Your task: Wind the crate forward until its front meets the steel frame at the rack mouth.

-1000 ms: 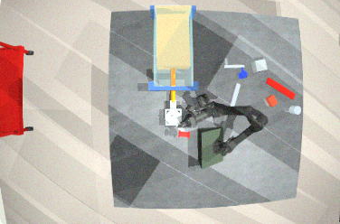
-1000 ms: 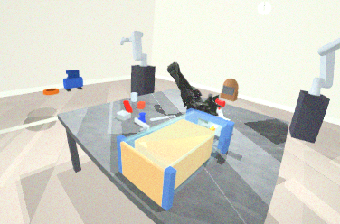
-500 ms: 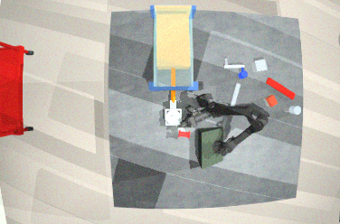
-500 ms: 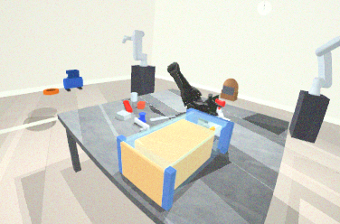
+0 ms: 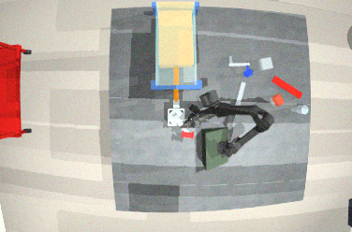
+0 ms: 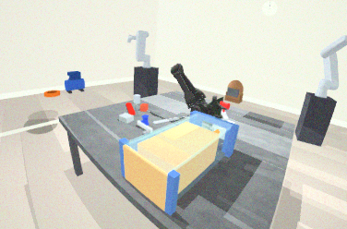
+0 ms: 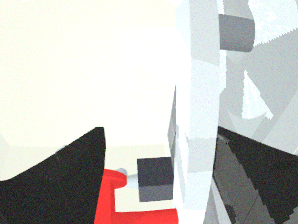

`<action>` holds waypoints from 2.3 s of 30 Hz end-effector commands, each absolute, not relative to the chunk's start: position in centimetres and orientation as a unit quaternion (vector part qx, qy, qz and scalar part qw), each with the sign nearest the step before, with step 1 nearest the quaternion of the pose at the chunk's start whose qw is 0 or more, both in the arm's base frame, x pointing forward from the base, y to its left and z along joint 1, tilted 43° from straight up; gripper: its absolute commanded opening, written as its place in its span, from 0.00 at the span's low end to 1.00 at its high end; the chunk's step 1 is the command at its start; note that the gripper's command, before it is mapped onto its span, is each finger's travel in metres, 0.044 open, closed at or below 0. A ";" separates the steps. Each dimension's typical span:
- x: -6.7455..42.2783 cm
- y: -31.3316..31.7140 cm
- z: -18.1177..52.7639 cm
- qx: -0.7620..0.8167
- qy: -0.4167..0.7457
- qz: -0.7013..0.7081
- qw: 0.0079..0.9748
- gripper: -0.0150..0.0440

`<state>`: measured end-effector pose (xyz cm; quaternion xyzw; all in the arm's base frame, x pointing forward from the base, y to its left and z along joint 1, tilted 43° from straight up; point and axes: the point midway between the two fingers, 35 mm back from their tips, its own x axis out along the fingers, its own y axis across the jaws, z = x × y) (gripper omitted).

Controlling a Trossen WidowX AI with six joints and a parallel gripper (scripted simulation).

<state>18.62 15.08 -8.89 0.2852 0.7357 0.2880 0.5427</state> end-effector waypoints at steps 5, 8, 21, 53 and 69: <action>18.7 15.0 -9.0 0.285 0.736 0.288 0.543 0.66; 18.8 14.6 -9.5 0.285 0.736 0.288 0.543 0.66; 18.8 14.6 -9.5 0.285 0.736 0.288 0.543 0.66; 18.8 14.8 -9.0 0.294 0.735 0.293 0.536 0.66; 21.4 6.7 -2.1 0.293 0.736 0.292 0.536 0.66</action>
